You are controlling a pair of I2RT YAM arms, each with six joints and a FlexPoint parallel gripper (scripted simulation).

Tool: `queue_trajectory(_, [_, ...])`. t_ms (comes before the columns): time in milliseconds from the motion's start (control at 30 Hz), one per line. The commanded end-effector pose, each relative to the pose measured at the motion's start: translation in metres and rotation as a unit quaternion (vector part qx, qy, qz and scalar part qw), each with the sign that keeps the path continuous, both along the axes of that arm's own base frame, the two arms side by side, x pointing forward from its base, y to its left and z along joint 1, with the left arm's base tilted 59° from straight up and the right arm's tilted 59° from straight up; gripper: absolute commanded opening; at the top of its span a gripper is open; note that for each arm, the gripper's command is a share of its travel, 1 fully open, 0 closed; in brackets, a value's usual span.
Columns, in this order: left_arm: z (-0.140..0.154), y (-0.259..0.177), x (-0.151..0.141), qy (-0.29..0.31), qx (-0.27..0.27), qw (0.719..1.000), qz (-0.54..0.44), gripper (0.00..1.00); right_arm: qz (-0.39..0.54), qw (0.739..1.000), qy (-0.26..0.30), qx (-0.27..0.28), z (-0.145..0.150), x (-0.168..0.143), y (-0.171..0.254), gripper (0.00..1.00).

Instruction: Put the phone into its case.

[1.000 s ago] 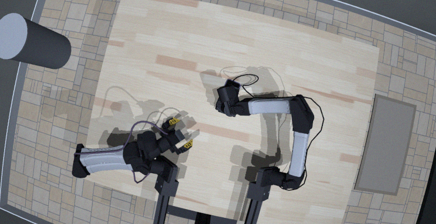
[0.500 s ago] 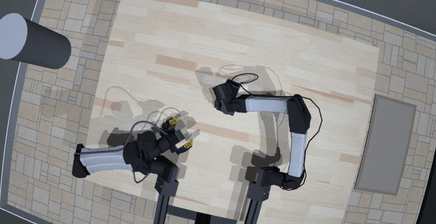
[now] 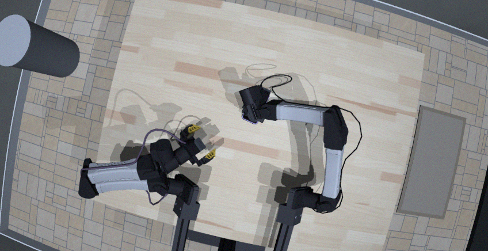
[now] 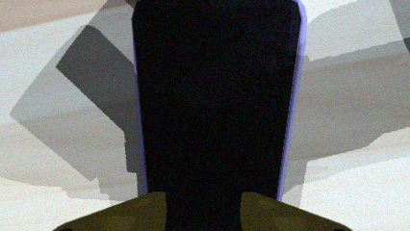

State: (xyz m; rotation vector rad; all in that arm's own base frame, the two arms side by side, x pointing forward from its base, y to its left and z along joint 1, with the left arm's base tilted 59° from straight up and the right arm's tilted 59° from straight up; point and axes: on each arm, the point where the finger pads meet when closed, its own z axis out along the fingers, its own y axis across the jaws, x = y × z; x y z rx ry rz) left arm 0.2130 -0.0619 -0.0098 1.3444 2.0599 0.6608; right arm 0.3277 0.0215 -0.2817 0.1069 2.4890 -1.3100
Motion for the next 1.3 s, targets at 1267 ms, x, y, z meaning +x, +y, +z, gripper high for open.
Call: queue_trajectory(1267, [-0.024,-0.005,0.082,0.0,0.007,1.0,-0.009,1.0,0.032,0.998,-0.037,-0.042,0.013,0.069,-0.014,0.36])
